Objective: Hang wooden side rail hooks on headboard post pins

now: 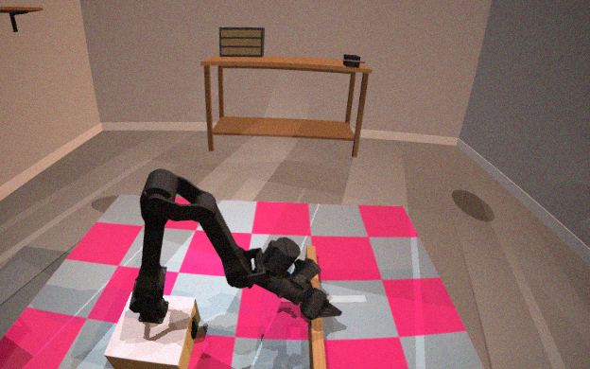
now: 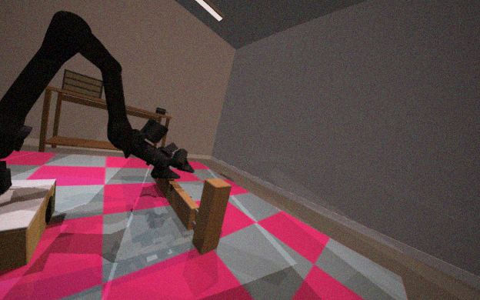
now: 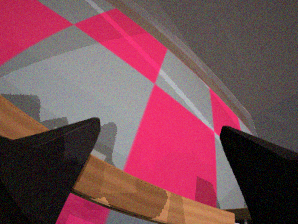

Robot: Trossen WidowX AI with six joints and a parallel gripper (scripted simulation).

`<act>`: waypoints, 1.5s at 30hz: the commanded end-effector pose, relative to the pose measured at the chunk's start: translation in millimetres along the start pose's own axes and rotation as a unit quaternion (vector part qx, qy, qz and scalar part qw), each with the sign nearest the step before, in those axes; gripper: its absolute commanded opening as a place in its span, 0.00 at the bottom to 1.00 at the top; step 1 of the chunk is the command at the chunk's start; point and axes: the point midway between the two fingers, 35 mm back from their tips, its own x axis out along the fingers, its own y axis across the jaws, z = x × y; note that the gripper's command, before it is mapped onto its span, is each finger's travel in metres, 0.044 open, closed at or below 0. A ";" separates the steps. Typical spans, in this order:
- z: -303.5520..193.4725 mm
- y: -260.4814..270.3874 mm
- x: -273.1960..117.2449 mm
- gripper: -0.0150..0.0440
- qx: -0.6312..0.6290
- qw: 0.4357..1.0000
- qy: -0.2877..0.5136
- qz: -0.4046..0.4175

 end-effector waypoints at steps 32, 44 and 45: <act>-152.3 -119.6 -88.8 1.00 0.417 0.884 -0.037 -0.209; -153.9 -112.4 -47.6 1.00 0.492 0.839 0.055 -0.226; -152.3 -111.9 -43.6 1.00 0.500 0.832 0.068 -0.231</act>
